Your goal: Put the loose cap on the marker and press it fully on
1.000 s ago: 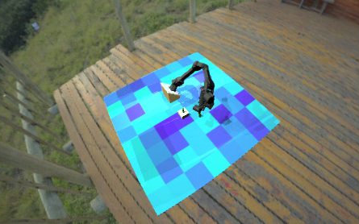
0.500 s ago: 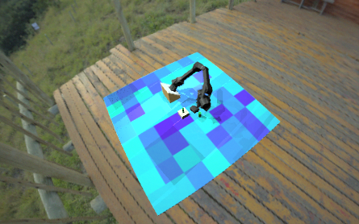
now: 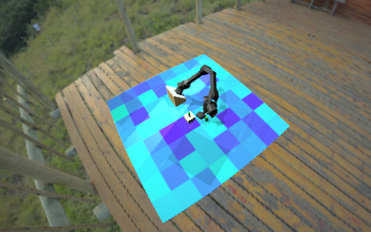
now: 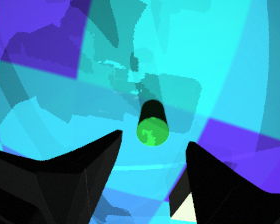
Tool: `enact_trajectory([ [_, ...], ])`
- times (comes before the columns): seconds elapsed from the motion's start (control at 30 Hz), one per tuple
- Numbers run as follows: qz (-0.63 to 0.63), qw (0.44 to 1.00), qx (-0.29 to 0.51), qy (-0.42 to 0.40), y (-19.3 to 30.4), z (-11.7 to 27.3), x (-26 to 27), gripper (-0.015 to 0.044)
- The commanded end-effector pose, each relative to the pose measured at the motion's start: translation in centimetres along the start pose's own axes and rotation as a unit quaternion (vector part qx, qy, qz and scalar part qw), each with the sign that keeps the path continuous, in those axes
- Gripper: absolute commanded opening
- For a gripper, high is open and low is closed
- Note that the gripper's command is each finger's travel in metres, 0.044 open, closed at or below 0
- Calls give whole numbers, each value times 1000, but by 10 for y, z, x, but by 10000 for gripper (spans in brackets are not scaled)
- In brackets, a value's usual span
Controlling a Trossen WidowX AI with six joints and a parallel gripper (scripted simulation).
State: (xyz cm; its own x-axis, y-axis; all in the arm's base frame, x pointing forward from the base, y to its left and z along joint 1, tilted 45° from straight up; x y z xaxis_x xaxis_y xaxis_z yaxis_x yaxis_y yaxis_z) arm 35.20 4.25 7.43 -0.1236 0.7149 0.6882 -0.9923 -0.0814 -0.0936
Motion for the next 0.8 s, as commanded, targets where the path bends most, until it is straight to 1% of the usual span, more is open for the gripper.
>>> enact_trajectory([
  [0.0, -4, 1000, 2, -3, 0, -8, 1, 236],
  [0.77, -4, 1000, 1, -4, 1, -45, 2, 236],
])
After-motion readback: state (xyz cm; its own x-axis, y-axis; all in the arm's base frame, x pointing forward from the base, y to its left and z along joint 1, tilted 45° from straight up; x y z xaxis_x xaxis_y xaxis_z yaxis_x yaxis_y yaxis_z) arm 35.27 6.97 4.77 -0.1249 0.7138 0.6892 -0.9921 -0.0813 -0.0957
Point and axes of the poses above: the point midway between the two fingers, 35 mm back from their tips, its own z axis back along the fingers, its own x axis across the jaws, y = z × x, the point moved 1 cm from there along z, back along the fingers, and after that the axes turned 3 degrees about -z, right-handed, at the moved point
